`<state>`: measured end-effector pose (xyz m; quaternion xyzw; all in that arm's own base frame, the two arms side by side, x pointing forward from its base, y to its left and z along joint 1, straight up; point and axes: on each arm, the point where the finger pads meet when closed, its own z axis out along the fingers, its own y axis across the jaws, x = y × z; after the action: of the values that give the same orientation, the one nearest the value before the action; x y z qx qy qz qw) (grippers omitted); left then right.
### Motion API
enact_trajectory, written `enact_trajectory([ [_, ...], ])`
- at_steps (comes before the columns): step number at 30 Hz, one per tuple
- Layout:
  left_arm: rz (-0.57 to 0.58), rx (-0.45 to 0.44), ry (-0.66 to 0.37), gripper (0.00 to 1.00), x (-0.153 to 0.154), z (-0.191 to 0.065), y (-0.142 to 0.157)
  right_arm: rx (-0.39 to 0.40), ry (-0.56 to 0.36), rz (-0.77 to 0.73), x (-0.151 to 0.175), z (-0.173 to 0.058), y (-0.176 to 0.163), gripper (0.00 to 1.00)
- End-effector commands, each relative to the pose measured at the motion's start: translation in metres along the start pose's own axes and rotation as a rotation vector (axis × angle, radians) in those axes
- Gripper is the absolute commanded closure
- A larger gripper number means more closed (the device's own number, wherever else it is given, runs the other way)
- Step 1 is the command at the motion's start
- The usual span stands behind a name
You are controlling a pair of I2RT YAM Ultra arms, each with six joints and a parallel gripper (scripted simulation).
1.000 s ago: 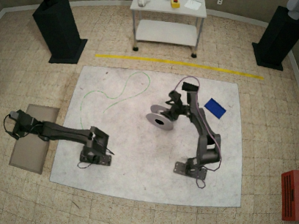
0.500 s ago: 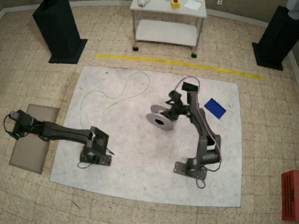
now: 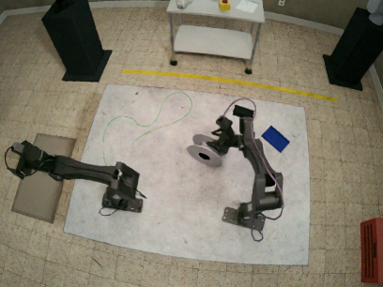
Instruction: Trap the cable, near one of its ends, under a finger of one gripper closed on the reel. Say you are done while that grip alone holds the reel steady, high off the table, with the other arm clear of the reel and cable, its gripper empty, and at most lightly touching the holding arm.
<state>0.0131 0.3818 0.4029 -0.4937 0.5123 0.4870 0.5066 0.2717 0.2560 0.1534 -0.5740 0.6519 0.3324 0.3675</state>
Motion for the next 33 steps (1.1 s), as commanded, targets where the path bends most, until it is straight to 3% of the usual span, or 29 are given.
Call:
enact_trajectory([
  [1,0.006,-0.005,-0.007,0.00,-0.0005,0.0022,-0.0001,-0.011,-0.023,-0.028,-0.0099,-0.0008,0.0073,0.47],
  [3,0.006,-0.005,-0.007,0.00,-0.0005,0.0022,-0.0001,-0.011,-0.023,-0.028,-0.0099,-0.0008,0.0073,0.53],
  [5,0.006,-0.005,-0.007,0.00,-0.0005,0.0022,-0.0001,-0.011,-0.023,-0.028,-0.0099,-0.0008,0.0073,0.53],
  [20,0.006,-0.005,-0.007,0.00,-0.0006,0.0022,-0.0001,-0.011,-0.023,-0.028,-0.0099,-0.0008,0.0073,1.00],
  [33,0.006,-0.005,-0.007,0.00,-0.0005,0.0022,-0.0001,-0.006,-0.022,-0.021,-0.0085,-0.0023,0.0055,1.00],
])
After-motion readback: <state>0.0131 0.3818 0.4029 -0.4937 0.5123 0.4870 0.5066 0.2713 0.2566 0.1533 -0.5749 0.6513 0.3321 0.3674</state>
